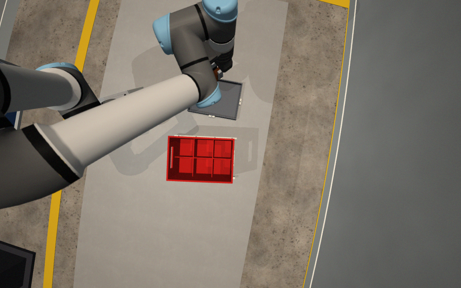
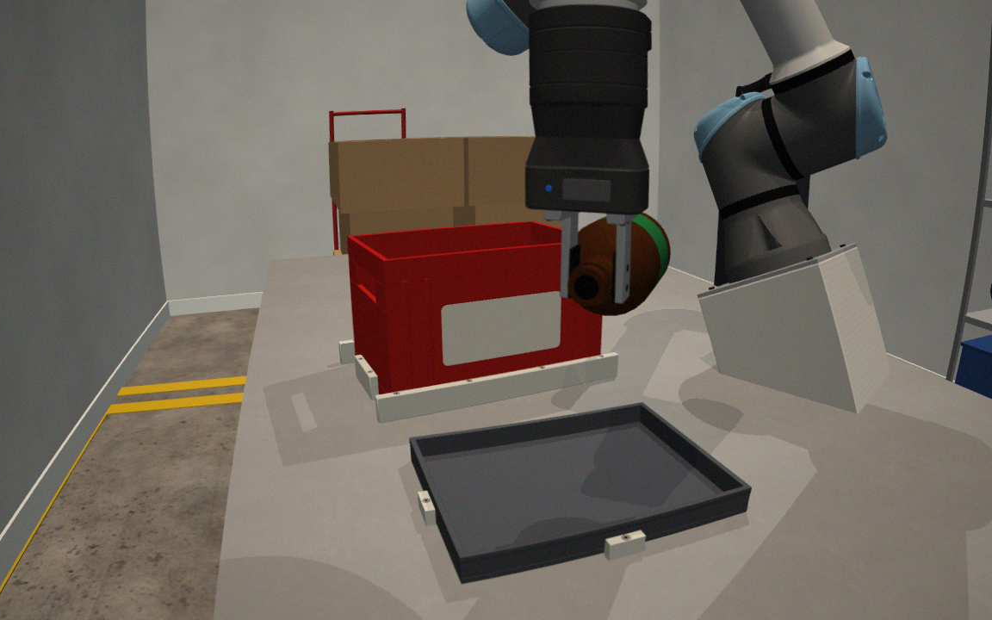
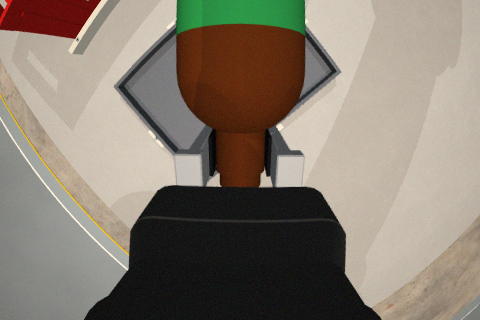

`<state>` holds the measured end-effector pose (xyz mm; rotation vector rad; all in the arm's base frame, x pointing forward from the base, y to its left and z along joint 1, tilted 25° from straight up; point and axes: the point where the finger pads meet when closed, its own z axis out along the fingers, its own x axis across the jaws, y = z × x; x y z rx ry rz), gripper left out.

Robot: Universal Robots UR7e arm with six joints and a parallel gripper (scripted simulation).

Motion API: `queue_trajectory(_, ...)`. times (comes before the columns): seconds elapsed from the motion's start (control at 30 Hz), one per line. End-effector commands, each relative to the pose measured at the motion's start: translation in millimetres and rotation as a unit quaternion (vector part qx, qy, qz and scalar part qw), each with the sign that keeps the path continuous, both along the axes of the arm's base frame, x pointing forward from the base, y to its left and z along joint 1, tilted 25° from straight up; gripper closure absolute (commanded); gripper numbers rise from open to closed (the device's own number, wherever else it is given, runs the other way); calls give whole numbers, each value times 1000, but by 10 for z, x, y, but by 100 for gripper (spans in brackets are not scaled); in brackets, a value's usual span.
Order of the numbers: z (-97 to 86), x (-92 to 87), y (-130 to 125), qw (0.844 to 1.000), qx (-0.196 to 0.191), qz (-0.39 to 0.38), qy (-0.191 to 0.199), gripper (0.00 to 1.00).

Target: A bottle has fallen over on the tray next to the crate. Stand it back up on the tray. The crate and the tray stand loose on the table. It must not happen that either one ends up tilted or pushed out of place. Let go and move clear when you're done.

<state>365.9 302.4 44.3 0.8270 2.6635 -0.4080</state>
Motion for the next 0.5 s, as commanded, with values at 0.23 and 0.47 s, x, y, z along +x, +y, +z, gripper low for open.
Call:
queue_trajectory(0.23, 5, 2, 4, 1000, 0, 0, -1, 100)
queue_trajectory(0.47, 5, 2, 3, 1000, 2, -7, -3, 100)
